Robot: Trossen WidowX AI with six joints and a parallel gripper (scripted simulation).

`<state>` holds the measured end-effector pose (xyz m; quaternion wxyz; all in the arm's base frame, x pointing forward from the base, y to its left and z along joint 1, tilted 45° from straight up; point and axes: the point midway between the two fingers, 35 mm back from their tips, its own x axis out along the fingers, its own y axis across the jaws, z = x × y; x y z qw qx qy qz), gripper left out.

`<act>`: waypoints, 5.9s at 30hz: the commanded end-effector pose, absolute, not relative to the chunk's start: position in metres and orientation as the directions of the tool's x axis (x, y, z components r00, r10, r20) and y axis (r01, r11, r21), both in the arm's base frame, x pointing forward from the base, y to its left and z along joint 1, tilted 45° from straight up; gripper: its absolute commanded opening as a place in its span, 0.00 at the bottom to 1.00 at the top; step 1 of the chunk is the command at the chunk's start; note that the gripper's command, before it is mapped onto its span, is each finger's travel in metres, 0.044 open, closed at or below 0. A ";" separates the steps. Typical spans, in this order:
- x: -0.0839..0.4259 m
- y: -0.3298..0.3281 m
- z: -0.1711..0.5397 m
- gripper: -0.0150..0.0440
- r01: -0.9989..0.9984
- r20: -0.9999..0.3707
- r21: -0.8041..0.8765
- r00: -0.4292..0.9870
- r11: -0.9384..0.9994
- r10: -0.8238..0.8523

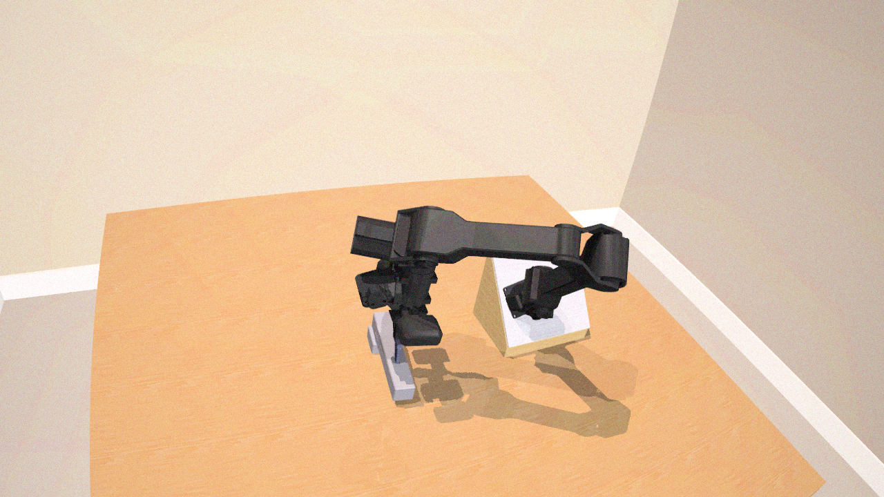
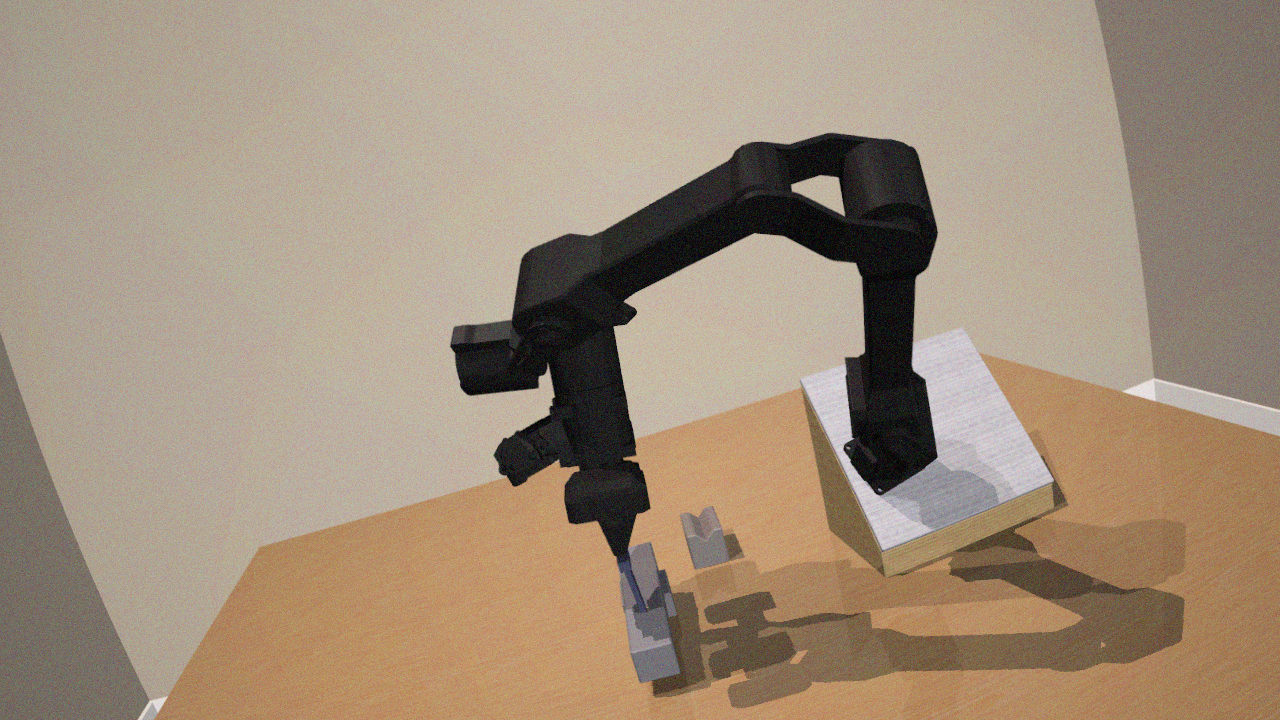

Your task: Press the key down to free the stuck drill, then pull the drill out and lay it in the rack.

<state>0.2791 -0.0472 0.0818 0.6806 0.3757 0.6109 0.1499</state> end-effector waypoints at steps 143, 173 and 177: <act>0.254 -0.083 -0.090 0.73 -0.958 -0.711 0.070 0.147 0.278 0.687; 0.249 -0.095 -0.100 0.25 -0.958 -0.709 0.074 0.146 0.279 0.690; 0.247 -0.100 -0.104 0.25 -0.958 -0.709 0.074 0.146 0.279 0.690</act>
